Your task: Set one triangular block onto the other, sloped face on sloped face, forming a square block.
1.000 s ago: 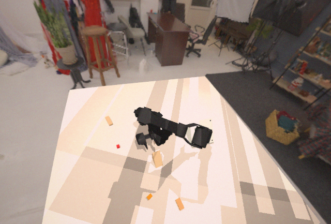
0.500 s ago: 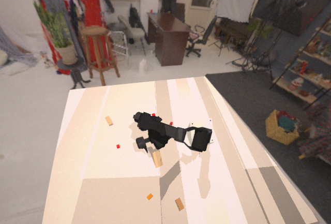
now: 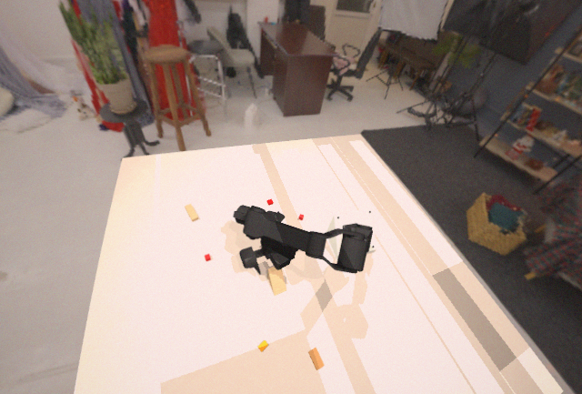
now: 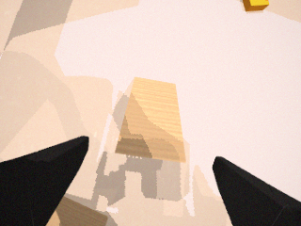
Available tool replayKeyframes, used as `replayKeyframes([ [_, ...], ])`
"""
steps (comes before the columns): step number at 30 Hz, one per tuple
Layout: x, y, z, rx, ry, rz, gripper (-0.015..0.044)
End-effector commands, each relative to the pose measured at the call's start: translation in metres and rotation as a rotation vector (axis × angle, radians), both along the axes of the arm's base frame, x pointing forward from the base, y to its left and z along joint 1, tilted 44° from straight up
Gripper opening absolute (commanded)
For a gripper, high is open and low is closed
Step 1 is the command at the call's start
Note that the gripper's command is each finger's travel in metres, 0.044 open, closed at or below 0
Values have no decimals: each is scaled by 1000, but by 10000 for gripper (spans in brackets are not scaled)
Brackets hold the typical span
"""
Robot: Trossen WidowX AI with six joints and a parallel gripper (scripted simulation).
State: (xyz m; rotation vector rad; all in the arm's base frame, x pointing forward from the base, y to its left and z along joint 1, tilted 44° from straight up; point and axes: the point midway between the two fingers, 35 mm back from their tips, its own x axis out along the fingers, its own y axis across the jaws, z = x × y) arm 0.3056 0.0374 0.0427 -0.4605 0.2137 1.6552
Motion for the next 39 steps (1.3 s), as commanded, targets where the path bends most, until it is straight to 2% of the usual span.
replayKeyframes([
  [1, -1, 7, -2, 8, 4, 0, 440],
  [28, -7, 45, -15, 46, 1, 11, 440],
  [37, -7, 45, -15, 46, 1, 11, 204],
  [39, -7, 45, -15, 46, 1, 11, 190],
])
